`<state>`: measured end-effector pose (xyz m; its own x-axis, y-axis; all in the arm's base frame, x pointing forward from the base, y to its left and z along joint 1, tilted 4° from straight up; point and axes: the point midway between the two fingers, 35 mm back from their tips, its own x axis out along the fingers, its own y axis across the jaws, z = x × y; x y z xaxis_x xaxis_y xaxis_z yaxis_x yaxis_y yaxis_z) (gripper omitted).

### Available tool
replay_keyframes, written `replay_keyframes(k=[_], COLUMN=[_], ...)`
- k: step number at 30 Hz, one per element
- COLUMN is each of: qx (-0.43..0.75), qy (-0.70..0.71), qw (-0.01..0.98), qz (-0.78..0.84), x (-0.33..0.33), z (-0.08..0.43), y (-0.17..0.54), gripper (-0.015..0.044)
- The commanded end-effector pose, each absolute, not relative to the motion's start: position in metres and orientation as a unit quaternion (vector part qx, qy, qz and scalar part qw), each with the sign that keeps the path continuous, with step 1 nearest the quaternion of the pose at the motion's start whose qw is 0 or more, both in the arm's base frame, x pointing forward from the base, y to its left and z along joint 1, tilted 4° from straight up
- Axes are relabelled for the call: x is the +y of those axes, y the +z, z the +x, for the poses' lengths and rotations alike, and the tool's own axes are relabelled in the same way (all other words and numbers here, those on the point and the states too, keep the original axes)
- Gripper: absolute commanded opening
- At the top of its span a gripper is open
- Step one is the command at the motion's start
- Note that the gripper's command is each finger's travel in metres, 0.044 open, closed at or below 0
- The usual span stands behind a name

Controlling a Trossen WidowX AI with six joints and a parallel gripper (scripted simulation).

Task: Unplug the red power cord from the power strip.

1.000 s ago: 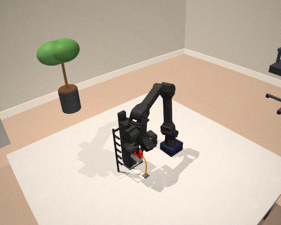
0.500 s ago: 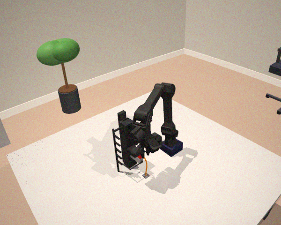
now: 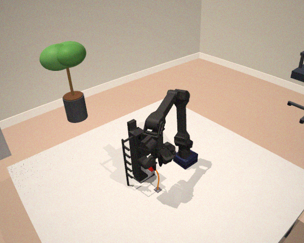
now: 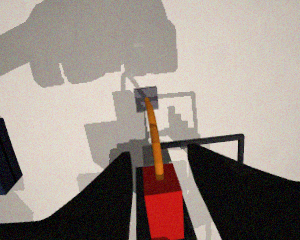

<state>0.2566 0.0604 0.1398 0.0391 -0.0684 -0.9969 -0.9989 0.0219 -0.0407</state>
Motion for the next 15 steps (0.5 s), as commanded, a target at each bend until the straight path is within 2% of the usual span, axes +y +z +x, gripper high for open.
replay_keyframes(k=[1, 15], qx=[0.509, 0.510], qy=[0.467, 0.466], qw=[0.498, 0.498], qz=[-0.524, -0.524], x=[0.060, 0.039], z=[0.258, 0.258], y=[0.143, 0.144], gripper=[0.0160, 0.0160])
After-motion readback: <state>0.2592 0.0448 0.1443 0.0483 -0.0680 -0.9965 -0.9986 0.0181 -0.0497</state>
